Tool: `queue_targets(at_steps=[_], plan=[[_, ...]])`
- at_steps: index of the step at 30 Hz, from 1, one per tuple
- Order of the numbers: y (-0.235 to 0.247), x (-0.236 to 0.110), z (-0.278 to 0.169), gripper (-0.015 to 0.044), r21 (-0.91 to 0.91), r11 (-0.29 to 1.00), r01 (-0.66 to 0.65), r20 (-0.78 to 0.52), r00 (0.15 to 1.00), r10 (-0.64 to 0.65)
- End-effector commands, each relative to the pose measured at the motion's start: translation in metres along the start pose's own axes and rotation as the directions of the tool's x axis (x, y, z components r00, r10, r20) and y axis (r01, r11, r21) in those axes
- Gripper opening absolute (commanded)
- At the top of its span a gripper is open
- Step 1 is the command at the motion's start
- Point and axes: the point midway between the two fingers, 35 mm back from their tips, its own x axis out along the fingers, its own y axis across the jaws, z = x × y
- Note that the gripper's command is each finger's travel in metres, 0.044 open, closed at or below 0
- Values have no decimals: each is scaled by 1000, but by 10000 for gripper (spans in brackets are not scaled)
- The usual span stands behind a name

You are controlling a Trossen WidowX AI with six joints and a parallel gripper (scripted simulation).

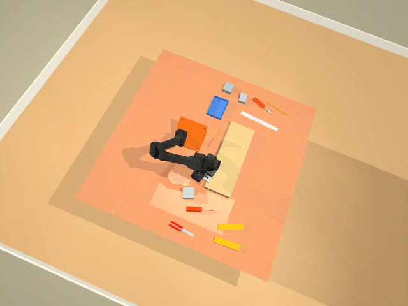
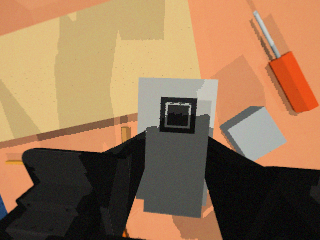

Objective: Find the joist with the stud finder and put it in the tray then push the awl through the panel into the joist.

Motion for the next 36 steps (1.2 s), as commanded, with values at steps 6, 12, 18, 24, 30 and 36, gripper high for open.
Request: queue_targets(at_steps=[6, 12, 18, 24, 30, 36], plan=[[9, 5, 44, 0, -92, 995, -33, 7, 999, 33], [16, 12, 72, 0, -157, 986, -50, 10, 999, 52], [25, 22, 100, 0, -222, 973, -65, 14, 997, 70], [27, 25, 106, 0, -237, 969, -69, 15, 997, 74], [27, 32, 105, 0, -237, 969, -69, 15, 997, 74], [27, 40, 104, 0, -237, 969, -69, 14, 997, 75]])
